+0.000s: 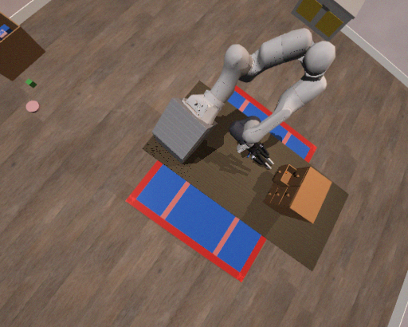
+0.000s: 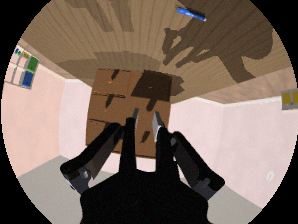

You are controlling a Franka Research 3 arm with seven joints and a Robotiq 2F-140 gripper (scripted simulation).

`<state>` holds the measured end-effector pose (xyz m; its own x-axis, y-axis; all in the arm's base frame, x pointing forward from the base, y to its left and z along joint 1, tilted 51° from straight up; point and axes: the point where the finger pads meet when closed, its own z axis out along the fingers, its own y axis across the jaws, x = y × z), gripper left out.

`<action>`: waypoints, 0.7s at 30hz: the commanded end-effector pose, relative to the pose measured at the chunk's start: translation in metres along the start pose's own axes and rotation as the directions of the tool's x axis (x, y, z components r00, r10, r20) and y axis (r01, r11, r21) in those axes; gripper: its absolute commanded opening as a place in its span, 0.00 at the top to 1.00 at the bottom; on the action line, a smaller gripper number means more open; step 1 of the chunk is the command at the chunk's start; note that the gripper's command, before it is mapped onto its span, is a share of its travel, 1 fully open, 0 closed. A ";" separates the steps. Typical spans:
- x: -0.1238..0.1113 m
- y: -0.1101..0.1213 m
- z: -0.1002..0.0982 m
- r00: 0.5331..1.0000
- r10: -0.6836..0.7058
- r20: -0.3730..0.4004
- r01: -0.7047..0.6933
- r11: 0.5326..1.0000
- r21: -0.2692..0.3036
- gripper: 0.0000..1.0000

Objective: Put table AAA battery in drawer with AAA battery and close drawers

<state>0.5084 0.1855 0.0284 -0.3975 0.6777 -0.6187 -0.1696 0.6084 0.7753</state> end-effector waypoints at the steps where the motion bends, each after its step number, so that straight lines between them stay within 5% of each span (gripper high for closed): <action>1: -0.004 0.004 -0.012 1.000 -0.011 0.010 0.012 1.000 -0.015 0.80; 21: -0.006 0.004 -0.027 1.000 -0.011 -0.019 0.011 1.000 -0.015 0.80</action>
<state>0.4886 0.1733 0.0392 -0.3952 0.6676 -0.6310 -0.1898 0.6128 0.7671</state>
